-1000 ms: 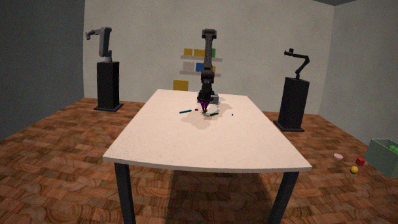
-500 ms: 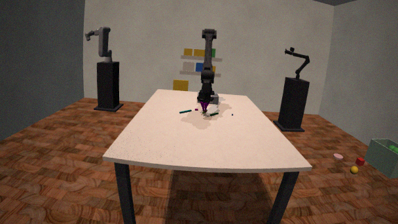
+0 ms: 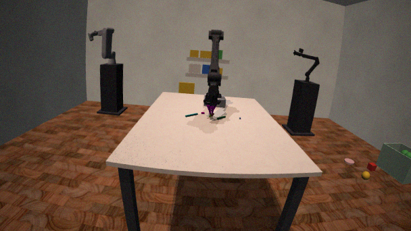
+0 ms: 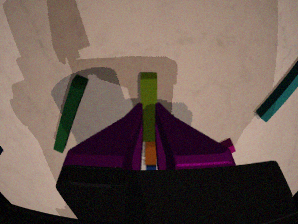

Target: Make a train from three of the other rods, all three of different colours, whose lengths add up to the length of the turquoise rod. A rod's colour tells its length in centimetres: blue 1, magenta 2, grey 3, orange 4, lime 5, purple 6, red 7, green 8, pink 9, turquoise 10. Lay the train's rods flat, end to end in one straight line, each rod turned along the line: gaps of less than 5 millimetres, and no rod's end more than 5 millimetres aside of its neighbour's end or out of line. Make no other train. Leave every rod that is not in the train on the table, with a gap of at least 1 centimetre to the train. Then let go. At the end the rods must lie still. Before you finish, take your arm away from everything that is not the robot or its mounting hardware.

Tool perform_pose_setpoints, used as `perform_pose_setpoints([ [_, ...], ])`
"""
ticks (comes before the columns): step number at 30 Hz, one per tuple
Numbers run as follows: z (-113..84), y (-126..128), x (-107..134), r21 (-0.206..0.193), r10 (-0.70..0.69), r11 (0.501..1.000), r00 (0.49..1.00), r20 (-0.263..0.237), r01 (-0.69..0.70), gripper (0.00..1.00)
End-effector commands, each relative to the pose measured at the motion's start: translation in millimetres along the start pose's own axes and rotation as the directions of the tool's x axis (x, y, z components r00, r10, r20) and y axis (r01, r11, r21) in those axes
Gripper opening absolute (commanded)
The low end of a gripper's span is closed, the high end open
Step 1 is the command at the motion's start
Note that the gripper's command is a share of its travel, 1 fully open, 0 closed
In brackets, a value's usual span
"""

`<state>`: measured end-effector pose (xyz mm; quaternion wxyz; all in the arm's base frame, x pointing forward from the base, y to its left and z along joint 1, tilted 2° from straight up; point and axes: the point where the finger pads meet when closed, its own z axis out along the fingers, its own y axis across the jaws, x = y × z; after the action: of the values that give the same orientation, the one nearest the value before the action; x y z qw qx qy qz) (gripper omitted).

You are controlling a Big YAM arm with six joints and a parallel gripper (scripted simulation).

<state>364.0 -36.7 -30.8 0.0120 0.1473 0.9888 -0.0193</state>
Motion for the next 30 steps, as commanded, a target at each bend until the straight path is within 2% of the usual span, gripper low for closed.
perform_pose_setpoints([
  [1,3.3,-3.9,-4.0,0.001,0.002,1.000,1.000,0.000,-0.002,0.04],
  [13,-0.6,-4.2,-13.1,-0.002,0.002,1.000,1.000,0.014,-0.002,0.04],
  [30,-0.8,-3.7,-13.4,-0.002,0.002,1.000,1.000,0.014,-0.002,0.04],
])
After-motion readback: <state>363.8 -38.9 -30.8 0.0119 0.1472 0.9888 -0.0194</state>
